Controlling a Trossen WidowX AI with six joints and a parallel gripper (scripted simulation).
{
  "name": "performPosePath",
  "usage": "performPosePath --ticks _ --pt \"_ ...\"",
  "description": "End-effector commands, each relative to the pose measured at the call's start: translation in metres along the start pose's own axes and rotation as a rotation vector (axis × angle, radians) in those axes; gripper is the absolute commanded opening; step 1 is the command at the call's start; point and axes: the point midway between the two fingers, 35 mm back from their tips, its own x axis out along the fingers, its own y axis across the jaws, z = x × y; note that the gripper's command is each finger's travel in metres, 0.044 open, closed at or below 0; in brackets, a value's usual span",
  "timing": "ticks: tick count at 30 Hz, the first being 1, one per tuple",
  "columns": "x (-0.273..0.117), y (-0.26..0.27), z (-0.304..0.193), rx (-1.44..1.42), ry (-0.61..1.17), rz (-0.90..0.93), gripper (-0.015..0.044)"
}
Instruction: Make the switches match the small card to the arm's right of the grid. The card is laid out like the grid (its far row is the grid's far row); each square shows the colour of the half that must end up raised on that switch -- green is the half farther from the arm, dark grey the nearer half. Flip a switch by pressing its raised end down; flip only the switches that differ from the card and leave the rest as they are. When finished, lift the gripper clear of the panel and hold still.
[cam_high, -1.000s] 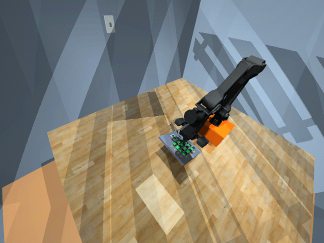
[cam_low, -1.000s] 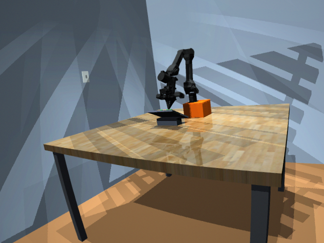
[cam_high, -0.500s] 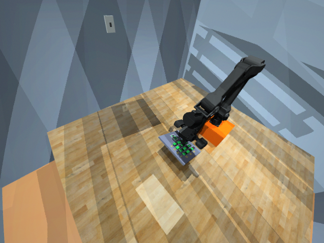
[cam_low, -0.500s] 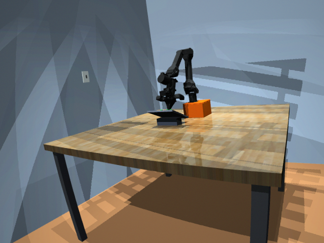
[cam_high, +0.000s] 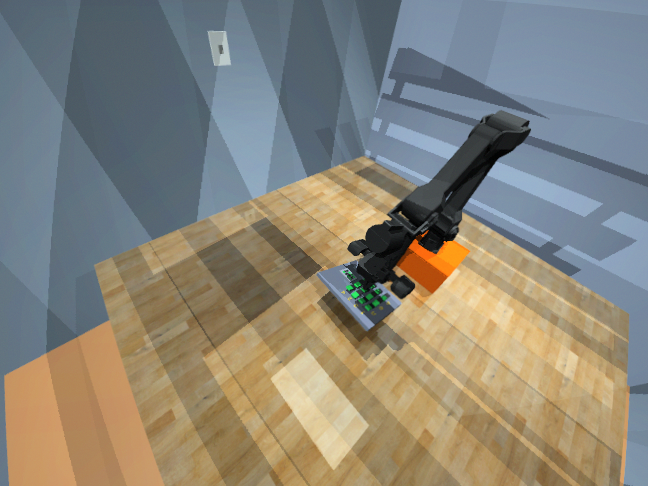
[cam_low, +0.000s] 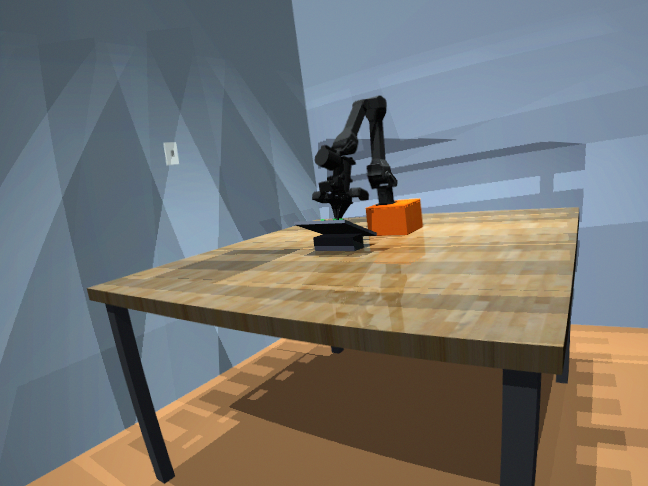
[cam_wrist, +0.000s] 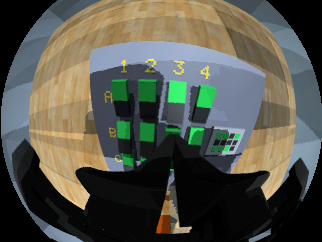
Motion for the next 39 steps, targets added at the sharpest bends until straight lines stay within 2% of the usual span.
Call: performPosePath --ticks 1,39 --pt "0.0008 0.0004 -0.0003 -0.001 0.000 0.002 0.0000" --pt "0.0059 0.0004 -0.0002 -0.001 0.000 0.002 0.0000"
